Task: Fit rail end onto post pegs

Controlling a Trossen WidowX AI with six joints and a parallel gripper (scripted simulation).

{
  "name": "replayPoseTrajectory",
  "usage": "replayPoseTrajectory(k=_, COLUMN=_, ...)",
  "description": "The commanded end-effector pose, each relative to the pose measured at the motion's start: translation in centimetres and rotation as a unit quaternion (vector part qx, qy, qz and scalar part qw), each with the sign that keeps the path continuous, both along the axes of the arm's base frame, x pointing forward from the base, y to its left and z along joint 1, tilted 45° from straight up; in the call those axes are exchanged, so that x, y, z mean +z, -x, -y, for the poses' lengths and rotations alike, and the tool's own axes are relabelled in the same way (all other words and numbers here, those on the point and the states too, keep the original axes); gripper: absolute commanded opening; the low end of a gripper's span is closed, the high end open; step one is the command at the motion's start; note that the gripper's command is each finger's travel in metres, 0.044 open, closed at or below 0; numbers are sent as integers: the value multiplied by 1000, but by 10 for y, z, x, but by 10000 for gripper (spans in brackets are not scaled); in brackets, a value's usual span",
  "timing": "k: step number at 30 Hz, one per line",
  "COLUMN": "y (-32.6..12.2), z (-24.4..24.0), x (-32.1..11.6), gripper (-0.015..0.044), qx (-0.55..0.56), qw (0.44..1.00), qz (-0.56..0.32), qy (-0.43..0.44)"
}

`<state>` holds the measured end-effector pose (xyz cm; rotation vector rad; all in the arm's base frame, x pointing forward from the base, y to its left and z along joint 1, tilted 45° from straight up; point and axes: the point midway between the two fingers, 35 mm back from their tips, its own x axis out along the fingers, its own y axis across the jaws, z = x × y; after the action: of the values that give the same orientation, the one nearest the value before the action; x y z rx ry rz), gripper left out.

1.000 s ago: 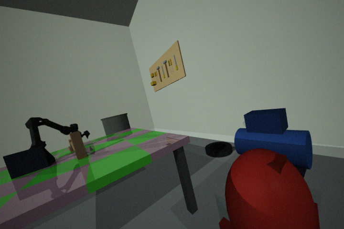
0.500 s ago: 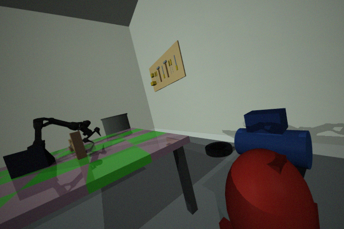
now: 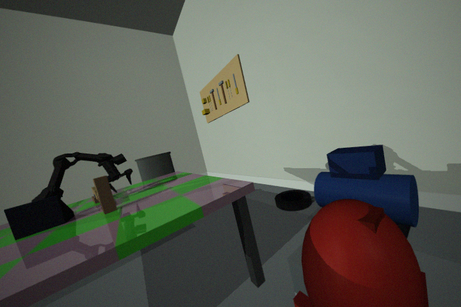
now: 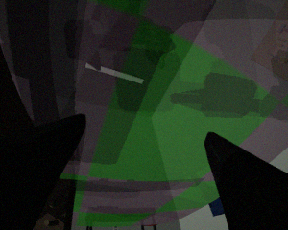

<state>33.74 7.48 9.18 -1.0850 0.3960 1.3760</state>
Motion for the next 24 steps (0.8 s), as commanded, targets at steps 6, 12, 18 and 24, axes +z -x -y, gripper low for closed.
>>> replayPoseTrajectory(k=6, y=71, z=77, x=-38, gripper=440, qx=73, qw=992, qz=-96, qy=-36)
replayPoseTrajectory(k=12, y=92, z=91, x=-39, gripper=440, qx=93, qw=987, qz=-108, qy=-70)
replayPoseTrajectory(k=18, y=91, z=87, x=-43, gripper=440, qx=92, qw=987, qz=-108, qy=-70)
replayPoseTrajectory(k=24, y=91, z=80, x=-51, gripper=440, qx=92, qw=987, qz=-108, qy=-69)
